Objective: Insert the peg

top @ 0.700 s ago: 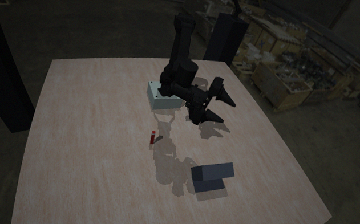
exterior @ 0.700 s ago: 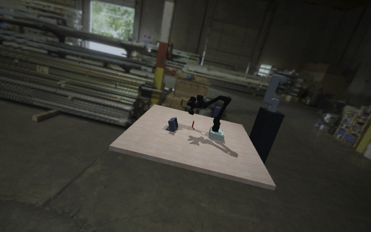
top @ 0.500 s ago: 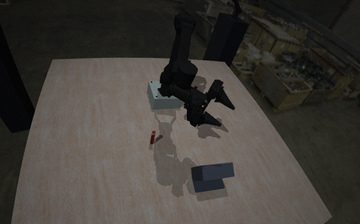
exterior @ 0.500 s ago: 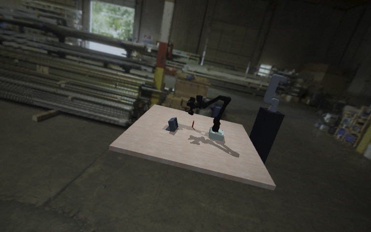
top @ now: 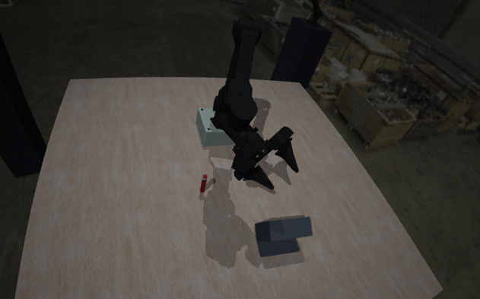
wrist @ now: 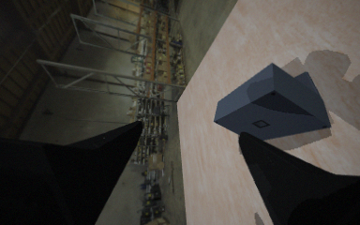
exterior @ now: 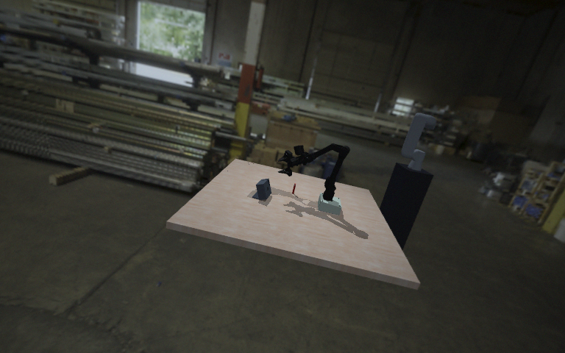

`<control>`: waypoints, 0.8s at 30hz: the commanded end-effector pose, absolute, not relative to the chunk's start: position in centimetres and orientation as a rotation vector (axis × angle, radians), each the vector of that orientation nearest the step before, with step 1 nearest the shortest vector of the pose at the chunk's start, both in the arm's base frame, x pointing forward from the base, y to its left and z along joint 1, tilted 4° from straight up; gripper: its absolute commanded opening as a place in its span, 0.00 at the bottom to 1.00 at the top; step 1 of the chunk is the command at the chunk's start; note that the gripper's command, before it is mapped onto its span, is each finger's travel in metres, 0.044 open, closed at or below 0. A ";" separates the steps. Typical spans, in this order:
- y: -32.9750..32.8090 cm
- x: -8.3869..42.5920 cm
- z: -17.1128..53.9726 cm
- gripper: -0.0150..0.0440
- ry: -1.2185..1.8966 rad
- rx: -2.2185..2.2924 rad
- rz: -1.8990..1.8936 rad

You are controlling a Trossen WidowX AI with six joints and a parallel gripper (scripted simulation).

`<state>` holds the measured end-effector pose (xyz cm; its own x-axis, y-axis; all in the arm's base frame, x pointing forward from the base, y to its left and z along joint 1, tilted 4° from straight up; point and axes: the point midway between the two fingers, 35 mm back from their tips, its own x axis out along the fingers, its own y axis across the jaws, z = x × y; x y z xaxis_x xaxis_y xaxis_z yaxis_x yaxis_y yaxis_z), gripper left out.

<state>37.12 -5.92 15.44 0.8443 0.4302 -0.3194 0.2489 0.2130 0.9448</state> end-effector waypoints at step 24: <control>-12.7 33.9 8.1 1.00 0.890 0.891 -0.268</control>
